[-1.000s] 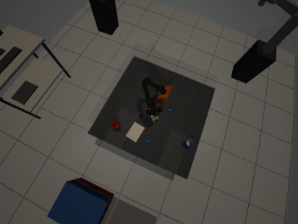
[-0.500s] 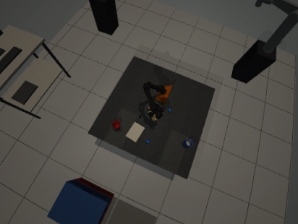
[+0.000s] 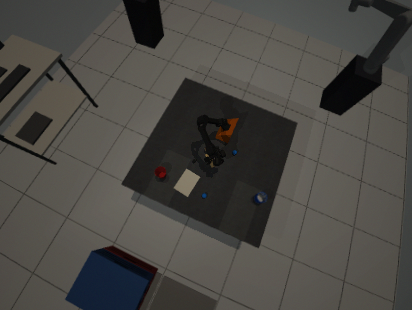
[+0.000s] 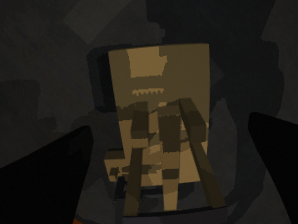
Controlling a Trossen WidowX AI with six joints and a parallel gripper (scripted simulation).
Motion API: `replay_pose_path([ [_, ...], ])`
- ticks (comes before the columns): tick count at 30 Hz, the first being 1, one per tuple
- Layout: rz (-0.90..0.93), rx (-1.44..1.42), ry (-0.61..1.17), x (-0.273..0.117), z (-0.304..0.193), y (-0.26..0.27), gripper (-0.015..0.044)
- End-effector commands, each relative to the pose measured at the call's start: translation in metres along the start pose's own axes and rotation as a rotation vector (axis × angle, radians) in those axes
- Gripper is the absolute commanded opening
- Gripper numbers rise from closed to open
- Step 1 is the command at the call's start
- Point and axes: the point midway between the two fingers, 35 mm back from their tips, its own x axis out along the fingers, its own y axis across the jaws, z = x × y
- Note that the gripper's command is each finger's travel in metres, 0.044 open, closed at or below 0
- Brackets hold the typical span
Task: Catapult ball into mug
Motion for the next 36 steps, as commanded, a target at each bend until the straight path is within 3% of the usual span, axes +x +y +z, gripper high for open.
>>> replay_pose_path([
  [1, 0.0, -0.007, 0.009, 0.009, -0.002, 0.001, 0.044],
  [28, -0.002, -0.007, 0.012, 0.048, -0.005, 0.001, 0.044],
  [36, 0.0, 0.0, 0.006, 0.045, -0.004, 0.0, 0.023],
])
